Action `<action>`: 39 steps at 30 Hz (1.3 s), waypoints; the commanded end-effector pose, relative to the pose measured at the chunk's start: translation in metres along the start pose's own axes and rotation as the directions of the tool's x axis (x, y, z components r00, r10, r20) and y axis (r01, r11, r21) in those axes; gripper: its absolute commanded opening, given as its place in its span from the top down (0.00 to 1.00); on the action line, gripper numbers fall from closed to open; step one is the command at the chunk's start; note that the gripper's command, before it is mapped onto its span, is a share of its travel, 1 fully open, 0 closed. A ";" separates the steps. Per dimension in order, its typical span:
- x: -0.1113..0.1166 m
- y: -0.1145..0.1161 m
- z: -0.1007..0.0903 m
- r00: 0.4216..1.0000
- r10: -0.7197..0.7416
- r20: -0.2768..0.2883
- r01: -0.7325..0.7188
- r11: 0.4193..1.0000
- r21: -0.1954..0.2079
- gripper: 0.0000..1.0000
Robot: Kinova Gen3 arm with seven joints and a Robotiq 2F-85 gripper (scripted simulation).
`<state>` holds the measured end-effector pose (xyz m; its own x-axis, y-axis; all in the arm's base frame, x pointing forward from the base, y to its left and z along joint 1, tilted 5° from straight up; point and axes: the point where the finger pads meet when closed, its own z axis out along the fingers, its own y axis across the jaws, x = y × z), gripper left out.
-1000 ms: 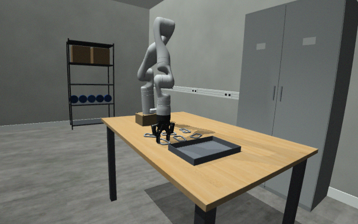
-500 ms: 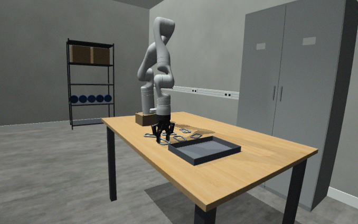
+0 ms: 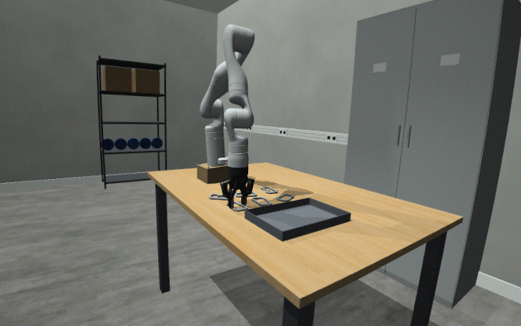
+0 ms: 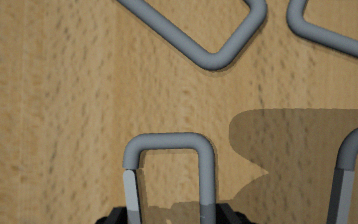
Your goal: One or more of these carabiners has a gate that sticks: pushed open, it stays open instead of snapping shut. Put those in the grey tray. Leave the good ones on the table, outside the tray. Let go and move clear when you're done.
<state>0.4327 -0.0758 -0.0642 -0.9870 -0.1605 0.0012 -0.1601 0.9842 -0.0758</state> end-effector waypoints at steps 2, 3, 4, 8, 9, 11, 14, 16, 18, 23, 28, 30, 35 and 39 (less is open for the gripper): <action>0.000 0.000 0.000 1.000 0.000 0.001 0.000 1.000 0.000 0.43; 0.000 0.000 0.000 1.000 0.000 0.001 0.000 1.000 0.000 0.43; 0.000 0.000 0.000 1.000 0.000 0.001 0.000 1.000 0.000 0.43; 0.000 0.000 0.000 1.000 0.000 0.001 0.000 1.000 0.000 0.43; 0.000 0.000 0.000 1.000 0.000 0.001 0.000 1.000 0.000 0.43; -0.001 0.000 -0.001 1.000 0.000 0.002 0.000 1.000 0.000 0.43; -0.001 0.000 -0.001 1.000 0.000 0.002 0.000 1.000 0.000 0.43; -0.001 0.000 -0.001 1.000 0.000 0.002 0.000 1.000 0.000 0.43; -0.001 0.000 -0.001 1.000 0.000 0.002 0.000 1.000 0.000 0.43; -0.001 0.000 -0.001 1.000 0.000 0.002 0.000 1.000 0.000 0.43; -0.001 0.000 -0.001 1.000 0.000 0.002 0.000 1.000 0.000 0.45; -0.001 0.000 -0.001 1.000 0.000 0.002 0.000 1.000 0.000 0.45; -0.001 0.000 -0.001 1.000 0.000 0.002 0.000 1.000 0.000 0.45; -0.001 0.000 -0.001 1.000 0.000 0.002 0.000 1.000 0.000 0.45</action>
